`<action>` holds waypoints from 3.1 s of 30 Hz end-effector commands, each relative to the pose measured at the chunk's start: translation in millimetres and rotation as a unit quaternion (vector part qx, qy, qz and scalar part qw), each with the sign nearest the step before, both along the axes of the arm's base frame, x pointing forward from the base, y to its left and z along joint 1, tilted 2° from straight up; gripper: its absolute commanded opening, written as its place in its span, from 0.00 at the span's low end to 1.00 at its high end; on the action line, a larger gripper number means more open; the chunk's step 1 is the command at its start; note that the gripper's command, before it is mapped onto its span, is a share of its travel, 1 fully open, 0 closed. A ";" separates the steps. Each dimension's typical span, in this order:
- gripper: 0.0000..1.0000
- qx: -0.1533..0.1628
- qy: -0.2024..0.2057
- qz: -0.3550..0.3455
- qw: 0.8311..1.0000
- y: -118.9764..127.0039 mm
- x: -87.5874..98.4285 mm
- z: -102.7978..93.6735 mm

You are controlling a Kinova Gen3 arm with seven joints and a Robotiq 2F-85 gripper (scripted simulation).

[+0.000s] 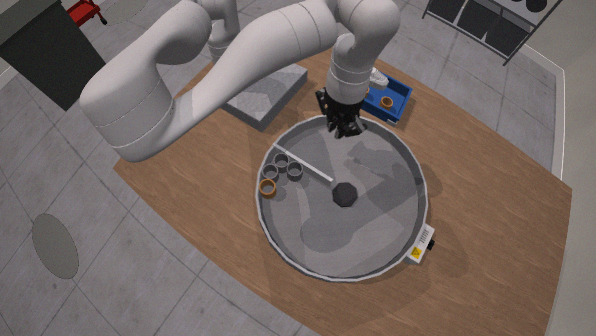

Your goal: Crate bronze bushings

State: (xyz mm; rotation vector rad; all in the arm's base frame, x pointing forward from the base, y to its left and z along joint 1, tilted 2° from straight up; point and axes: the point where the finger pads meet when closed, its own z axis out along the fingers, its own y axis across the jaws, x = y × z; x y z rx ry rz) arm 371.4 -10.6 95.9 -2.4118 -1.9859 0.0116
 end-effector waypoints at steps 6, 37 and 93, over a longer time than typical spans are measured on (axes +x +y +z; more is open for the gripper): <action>0.18 0.000 0.000 -0.006 1.000 -13.1 -2.4 0.0; 0.18 0.000 0.001 -0.013 1.000 -119.8 -27.5 -4.3; 0.18 0.006 0.007 0.016 1.000 -181.9 -34.8 -22.1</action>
